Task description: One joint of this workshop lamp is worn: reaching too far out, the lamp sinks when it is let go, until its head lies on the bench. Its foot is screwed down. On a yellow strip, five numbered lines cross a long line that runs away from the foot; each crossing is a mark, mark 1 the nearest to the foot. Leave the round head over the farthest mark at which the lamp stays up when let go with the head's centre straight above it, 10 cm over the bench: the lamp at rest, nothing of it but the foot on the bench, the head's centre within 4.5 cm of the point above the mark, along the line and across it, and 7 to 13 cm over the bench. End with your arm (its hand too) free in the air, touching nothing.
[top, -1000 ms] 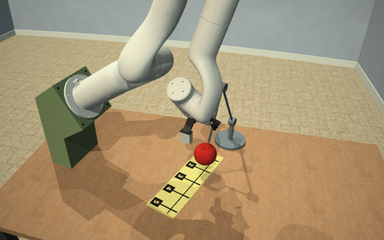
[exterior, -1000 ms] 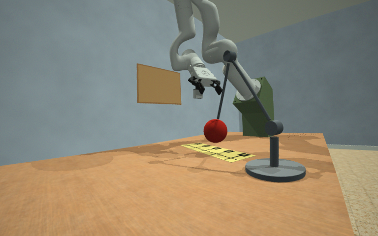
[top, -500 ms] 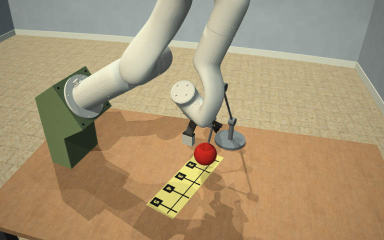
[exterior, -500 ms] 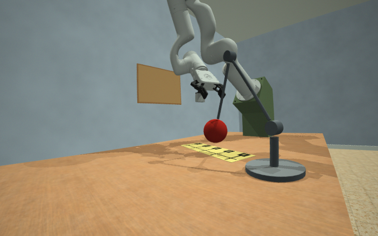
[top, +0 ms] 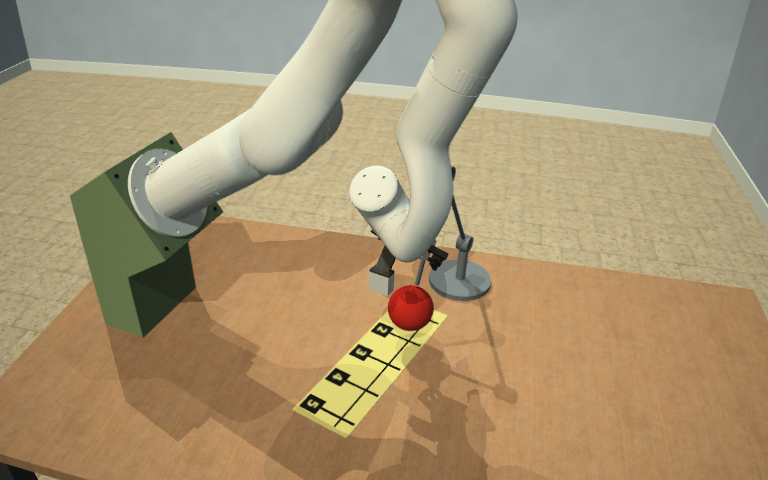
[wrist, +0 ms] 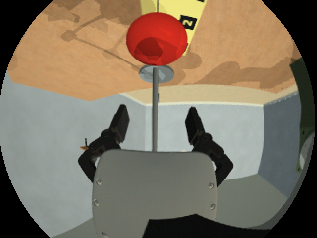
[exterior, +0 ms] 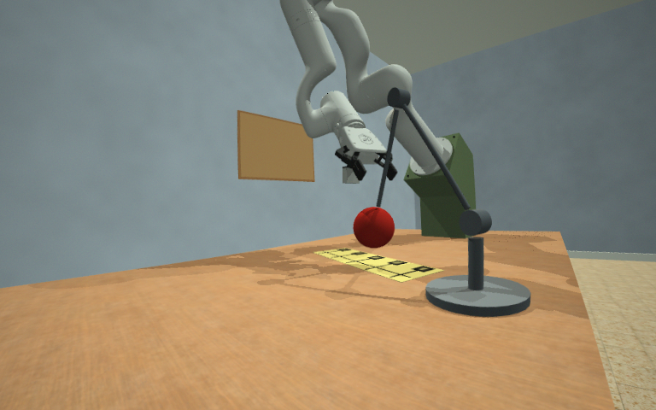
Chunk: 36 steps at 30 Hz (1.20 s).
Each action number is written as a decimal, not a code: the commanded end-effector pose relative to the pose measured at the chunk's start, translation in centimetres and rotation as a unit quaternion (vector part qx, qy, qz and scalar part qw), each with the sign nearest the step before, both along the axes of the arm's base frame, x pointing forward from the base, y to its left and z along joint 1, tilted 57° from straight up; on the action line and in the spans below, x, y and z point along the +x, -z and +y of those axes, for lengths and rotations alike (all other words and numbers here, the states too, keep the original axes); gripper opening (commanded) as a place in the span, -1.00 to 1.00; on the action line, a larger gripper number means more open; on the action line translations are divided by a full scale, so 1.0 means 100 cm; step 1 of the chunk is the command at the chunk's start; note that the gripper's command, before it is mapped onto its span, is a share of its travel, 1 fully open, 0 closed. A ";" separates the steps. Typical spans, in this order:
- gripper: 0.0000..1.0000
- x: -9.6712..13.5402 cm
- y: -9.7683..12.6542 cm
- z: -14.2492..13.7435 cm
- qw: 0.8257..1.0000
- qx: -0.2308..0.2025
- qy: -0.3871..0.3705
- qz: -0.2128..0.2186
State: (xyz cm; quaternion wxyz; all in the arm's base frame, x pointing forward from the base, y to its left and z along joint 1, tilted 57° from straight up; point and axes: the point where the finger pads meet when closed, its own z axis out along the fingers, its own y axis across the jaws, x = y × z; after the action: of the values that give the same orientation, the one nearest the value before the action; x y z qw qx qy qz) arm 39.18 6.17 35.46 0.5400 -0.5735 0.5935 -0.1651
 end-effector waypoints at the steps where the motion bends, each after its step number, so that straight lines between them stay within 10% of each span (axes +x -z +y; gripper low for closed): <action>1: 1.00 0.013 0.005 0.006 1.000 -0.002 0.003 0.000; 20: 1.00 0.030 0.008 0.016 1.000 0.000 0.005 -0.007; 21: -1.00 0.030 0.008 0.016 1.000 -0.001 0.005 -0.007; 36: -1.00 0.026 0.007 0.014 1.000 -0.001 0.004 -0.005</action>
State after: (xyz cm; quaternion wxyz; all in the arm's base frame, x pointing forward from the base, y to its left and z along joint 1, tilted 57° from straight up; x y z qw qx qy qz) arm 41.95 7.55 34.70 0.5415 -0.5704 0.5934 -0.1710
